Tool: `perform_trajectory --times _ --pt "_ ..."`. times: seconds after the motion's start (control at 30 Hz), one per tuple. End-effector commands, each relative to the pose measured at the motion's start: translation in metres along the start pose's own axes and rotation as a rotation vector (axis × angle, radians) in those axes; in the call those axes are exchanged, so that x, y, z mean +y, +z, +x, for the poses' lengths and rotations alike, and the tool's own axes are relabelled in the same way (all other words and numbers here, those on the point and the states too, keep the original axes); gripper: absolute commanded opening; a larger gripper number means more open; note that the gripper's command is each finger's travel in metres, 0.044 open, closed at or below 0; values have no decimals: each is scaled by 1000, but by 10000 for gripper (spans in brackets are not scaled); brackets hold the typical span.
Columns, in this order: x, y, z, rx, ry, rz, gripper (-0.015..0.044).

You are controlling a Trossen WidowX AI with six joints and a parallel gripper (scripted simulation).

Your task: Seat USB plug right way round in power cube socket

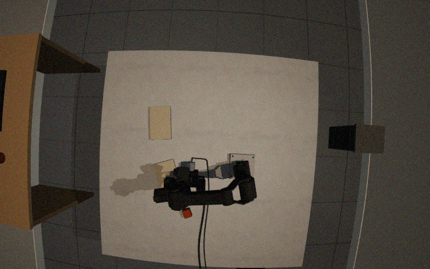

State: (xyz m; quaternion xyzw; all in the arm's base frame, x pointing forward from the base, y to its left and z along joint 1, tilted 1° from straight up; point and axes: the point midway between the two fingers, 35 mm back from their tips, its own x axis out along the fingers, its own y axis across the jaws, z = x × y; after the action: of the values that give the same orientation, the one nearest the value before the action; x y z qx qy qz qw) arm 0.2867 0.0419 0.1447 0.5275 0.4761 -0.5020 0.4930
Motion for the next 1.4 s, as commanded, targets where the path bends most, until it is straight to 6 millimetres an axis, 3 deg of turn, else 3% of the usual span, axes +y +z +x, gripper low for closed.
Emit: perform_trajectory --times 0.0,0.53,1.1,1.37 --pt "0 0 5 3 -2 -5 440" --pt "-1 0 17 3 -2 -5 440" --pt "0 0 15 0 -1 -1 0" --pt "0 0 15 0 -1 -1 0"
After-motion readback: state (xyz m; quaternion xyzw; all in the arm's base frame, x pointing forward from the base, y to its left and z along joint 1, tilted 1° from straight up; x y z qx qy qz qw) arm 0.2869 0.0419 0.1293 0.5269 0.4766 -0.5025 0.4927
